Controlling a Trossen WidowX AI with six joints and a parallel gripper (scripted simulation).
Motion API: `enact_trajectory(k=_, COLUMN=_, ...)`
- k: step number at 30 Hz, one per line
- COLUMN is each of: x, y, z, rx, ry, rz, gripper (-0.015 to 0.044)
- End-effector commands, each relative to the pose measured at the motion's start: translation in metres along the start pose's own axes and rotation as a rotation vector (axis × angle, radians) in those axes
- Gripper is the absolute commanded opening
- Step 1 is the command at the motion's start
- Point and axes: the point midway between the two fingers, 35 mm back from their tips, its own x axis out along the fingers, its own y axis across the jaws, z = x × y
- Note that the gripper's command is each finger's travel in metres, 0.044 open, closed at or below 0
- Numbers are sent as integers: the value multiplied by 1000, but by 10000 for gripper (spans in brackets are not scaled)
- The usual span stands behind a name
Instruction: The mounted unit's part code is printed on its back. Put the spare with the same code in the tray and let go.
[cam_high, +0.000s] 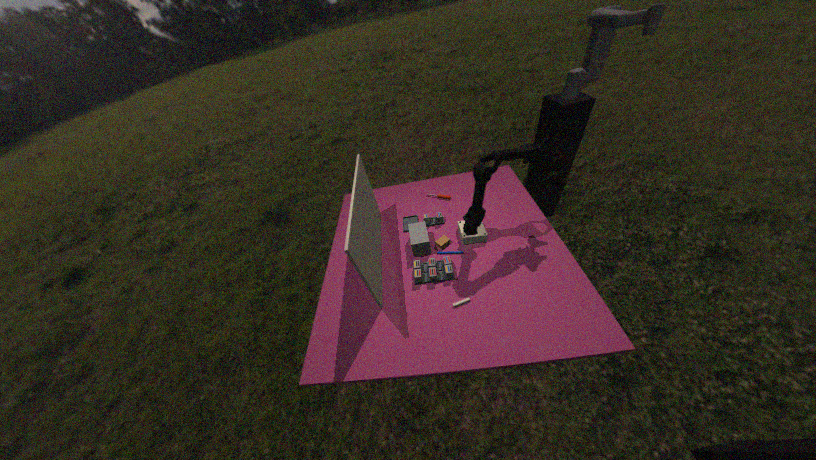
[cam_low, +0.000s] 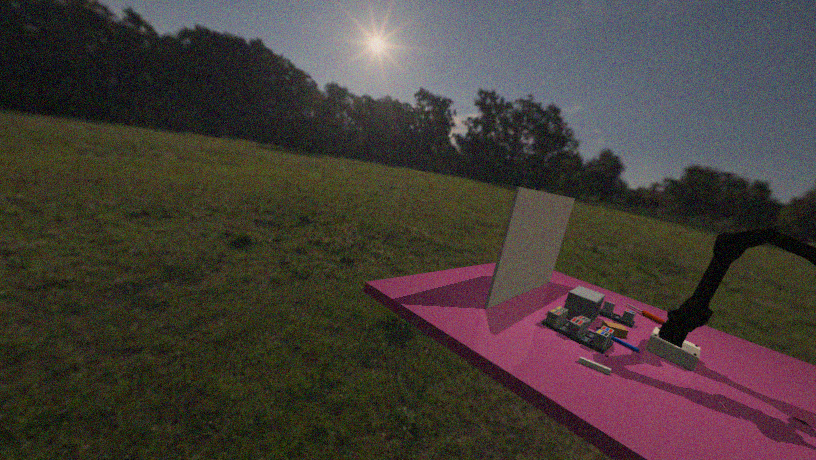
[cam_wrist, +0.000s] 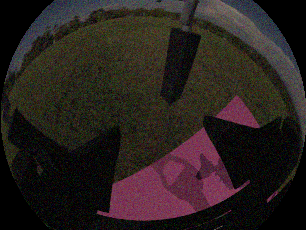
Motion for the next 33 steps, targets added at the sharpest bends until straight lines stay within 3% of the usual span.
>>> enact_trajectory(k=1, x=0, y=0, z=0, rx=0, ry=0, rz=0, gripper=426)
enact_trajectory(k=7, x=-1, y=3, z=-1, rx=-5, ry=2, rz=7, gripper=440)
enact_trajectory(k=11, x=-30, y=51, z=-23, rx=-117, ry=31, rz=136, gripper=440)
enact_trajectory(k=22, x=-163, y=165, z=-118, rx=-531, ry=100, rz=542, gripper=440)
enact_trajectory(k=33, x=-315, y=188, z=-228, rx=-981, ry=91, rz=911, gripper=440)
